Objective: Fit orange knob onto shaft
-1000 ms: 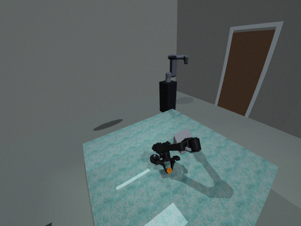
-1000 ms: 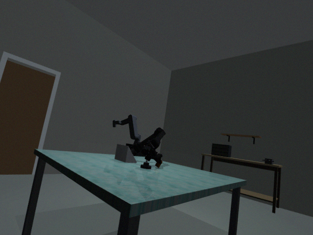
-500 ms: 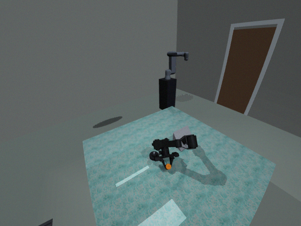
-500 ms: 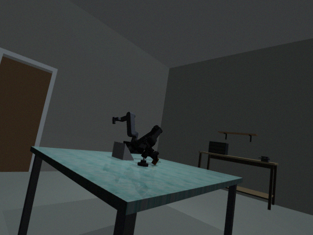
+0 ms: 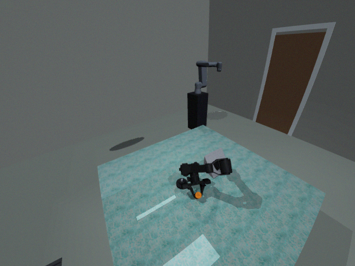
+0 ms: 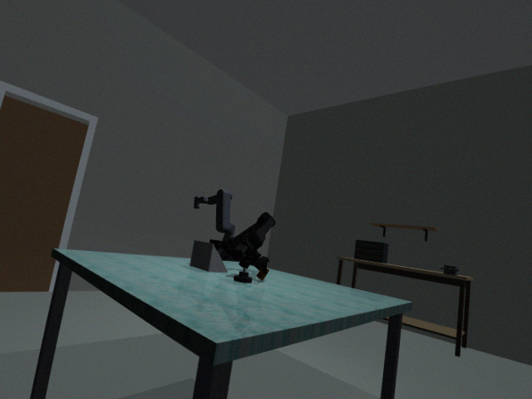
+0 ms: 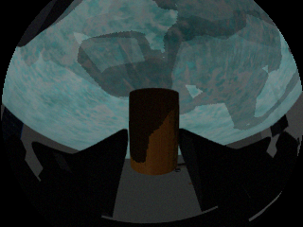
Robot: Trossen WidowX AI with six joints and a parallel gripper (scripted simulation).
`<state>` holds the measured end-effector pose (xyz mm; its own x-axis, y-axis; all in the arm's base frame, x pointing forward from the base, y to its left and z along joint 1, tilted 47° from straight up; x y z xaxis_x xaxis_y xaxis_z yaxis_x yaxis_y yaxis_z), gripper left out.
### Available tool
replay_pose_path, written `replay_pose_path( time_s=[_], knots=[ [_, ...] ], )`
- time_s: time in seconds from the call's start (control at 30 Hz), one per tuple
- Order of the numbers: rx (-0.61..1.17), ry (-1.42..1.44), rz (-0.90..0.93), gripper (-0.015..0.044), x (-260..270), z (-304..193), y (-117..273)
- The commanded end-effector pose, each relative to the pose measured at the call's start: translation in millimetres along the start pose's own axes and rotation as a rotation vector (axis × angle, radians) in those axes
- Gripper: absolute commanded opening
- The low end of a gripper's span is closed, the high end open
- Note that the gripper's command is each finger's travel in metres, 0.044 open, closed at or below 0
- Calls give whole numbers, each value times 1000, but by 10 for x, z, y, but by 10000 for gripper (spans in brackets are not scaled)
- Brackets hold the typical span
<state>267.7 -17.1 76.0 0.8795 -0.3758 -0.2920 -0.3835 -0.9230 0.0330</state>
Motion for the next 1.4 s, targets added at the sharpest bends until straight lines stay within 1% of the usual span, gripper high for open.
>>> replay_pose_path(
  time_s=[0.0, 0.73, 0.97, 1.27, 1.3, 1.37],
  knots=[
    [0, 0, -1, 260, -1, -2, -2],
    [0, 0, -1, 260, -1, -2, -2],
    [0, 0, -1, 440, -1, -2, -2],
    [-9, 2, -9, 440, -2, -18, 5],
    [-37, 7, -31, 440, -4, -65, 28],
    [-162, 21, -91, 440, -14, -234, 129]
  ],
)
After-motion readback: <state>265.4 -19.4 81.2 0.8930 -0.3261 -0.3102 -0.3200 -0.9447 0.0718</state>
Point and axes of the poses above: the point midway between the two fingers, 35 mm back from their tips, its own y axis back along the fingers, its own x axis across the jaws, z = x × y, the point moved 4 cm from there along y, back along the fingers, and after that the axes turned 3 degrees about -y, right-handed, at the moved point
